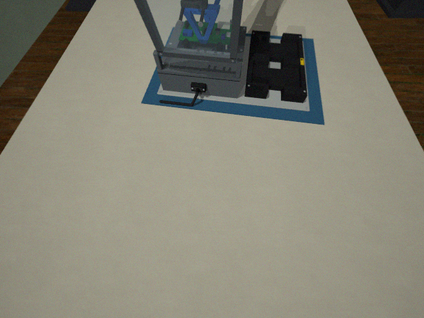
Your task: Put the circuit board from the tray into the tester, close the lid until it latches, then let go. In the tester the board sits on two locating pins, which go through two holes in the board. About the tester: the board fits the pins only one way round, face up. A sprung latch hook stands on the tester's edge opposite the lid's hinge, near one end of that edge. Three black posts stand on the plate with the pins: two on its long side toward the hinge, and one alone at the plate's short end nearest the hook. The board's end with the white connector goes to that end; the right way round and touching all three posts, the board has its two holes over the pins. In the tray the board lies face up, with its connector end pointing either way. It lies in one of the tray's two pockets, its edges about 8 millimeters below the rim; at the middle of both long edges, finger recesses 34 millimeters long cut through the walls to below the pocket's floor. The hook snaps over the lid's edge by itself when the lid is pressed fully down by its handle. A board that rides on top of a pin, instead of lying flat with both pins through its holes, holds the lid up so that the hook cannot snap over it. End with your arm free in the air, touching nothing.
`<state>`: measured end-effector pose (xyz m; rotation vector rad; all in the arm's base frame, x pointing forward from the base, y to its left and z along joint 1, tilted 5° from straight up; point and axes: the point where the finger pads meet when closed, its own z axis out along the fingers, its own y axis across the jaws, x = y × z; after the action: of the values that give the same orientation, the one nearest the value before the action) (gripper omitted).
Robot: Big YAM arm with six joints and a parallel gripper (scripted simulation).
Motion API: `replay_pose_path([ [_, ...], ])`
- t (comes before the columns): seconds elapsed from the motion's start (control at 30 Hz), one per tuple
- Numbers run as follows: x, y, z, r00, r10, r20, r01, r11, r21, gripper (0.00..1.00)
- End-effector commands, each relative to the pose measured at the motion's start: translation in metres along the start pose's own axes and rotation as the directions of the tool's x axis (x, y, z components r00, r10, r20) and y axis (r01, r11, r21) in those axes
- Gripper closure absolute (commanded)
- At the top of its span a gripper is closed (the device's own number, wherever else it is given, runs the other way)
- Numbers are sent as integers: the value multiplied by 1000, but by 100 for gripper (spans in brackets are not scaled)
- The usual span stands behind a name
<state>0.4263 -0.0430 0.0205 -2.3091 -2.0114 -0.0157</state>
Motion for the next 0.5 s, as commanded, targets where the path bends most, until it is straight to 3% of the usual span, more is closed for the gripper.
replay_pose_path([
  [0.0, 4, 12, -9, 1000, -4, 3, 4, 999, -36, 28],
  [0.47, 4, 16, -13, 1000, -5, 3, 5, 999, -47, 28],
])
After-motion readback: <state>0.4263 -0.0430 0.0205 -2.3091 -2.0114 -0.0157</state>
